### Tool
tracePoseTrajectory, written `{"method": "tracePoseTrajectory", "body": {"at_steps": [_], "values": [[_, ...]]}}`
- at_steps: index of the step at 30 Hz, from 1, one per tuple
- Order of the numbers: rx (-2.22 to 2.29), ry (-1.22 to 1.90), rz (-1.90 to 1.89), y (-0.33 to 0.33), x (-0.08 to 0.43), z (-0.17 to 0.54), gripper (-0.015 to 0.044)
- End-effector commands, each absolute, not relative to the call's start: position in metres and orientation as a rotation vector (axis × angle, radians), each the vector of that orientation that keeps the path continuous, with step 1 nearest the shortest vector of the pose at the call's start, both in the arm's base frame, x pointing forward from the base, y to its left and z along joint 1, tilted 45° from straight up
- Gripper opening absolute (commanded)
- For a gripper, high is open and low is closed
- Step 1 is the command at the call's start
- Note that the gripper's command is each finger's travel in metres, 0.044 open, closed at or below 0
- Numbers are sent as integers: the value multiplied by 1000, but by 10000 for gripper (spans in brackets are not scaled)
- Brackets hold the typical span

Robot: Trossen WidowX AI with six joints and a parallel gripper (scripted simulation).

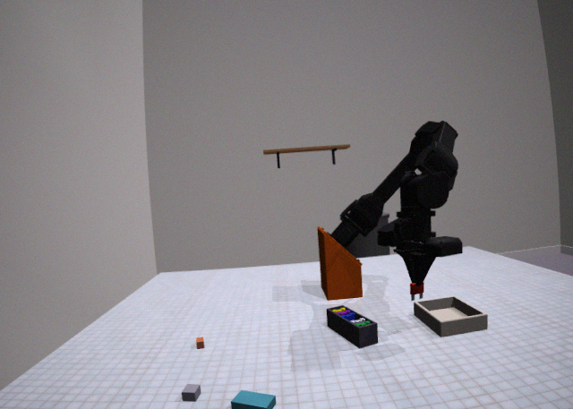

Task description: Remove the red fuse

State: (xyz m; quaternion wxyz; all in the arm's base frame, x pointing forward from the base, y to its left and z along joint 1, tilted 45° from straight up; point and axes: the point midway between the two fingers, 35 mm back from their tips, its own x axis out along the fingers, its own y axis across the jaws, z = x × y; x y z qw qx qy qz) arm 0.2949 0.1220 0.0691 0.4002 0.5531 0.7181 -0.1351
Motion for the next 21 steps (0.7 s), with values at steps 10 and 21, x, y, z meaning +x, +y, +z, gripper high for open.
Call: {"method": "tracePoseTrajectory", "body": {"at_steps": [10,21], "values": [[1421,1835,-317,172,266,124,0],[1421,1835,-317,181,266,115,0]]}}
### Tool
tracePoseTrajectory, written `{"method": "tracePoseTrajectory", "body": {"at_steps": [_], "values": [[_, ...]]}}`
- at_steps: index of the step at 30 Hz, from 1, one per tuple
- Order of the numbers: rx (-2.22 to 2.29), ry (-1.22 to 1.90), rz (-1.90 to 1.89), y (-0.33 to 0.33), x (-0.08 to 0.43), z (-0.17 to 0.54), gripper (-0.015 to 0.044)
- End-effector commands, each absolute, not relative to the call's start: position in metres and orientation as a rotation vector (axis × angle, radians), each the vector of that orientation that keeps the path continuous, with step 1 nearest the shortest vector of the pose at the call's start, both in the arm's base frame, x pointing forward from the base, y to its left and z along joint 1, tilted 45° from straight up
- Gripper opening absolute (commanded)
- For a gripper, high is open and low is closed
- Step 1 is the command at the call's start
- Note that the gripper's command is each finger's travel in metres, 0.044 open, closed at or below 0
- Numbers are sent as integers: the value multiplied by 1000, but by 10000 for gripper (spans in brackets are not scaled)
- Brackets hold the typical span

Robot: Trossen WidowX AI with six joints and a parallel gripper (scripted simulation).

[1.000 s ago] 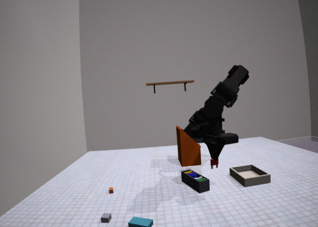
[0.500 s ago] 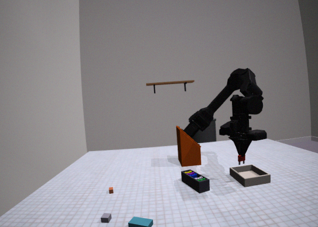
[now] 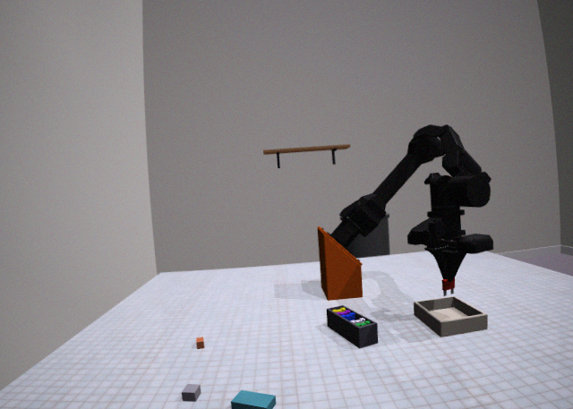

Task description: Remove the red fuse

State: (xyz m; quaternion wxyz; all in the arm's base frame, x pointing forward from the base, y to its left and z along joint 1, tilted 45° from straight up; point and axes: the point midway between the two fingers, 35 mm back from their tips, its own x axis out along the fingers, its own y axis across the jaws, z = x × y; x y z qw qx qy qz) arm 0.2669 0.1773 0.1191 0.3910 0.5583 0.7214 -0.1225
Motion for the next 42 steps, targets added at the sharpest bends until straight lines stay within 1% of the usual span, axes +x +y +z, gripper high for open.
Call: {"method": "tracePoseTrajectory", "body": {"at_steps": [1,19,31,32,35,42], "values": [[1421,1835,-317,182,266,114,0],[1423,1836,-315,201,263,96,0],[1421,1838,-307,199,264,100,315],[1421,1838,-308,197,264,101,330],[1421,1835,-316,174,266,122,330],[1421,1835,-317,172,266,124,330]]}}
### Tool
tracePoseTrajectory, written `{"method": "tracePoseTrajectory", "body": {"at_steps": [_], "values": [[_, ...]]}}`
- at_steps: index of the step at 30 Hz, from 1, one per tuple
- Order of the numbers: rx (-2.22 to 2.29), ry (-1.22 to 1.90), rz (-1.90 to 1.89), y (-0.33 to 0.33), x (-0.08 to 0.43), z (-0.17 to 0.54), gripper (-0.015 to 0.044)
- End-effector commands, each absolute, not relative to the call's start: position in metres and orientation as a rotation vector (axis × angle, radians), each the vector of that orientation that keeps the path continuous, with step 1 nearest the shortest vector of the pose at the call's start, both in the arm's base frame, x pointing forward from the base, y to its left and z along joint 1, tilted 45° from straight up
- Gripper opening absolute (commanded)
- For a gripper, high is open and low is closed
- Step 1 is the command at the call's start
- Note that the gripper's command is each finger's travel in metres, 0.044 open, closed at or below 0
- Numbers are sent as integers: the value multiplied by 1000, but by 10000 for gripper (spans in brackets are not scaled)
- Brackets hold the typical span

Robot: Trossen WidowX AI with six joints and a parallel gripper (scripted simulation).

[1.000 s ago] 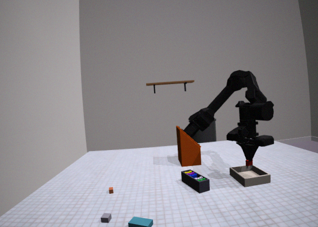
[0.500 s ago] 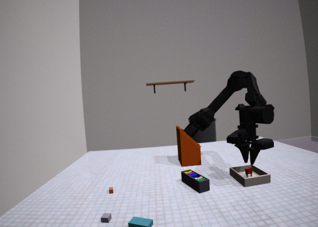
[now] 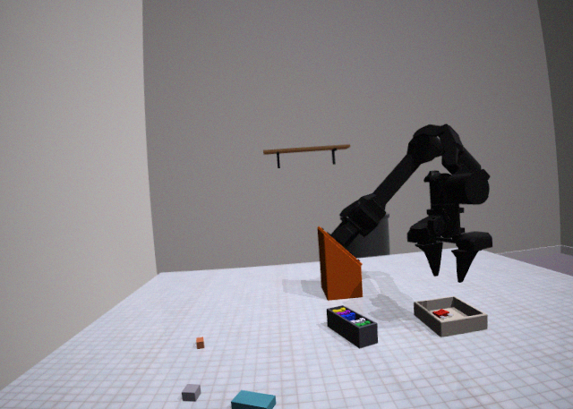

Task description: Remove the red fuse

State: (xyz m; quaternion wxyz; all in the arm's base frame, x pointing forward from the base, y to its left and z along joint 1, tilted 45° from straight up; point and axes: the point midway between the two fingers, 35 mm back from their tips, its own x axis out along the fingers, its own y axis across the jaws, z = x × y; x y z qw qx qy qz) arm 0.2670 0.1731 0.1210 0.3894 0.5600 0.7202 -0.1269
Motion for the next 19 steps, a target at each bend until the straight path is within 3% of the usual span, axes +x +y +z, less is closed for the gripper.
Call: {"method": "tracePoseTrajectory", "body": {"at_steps": [1,19], "values": [[1421,1835,-317,172,266,124,330],[1421,1834,-323,172,266,122,330]]}}
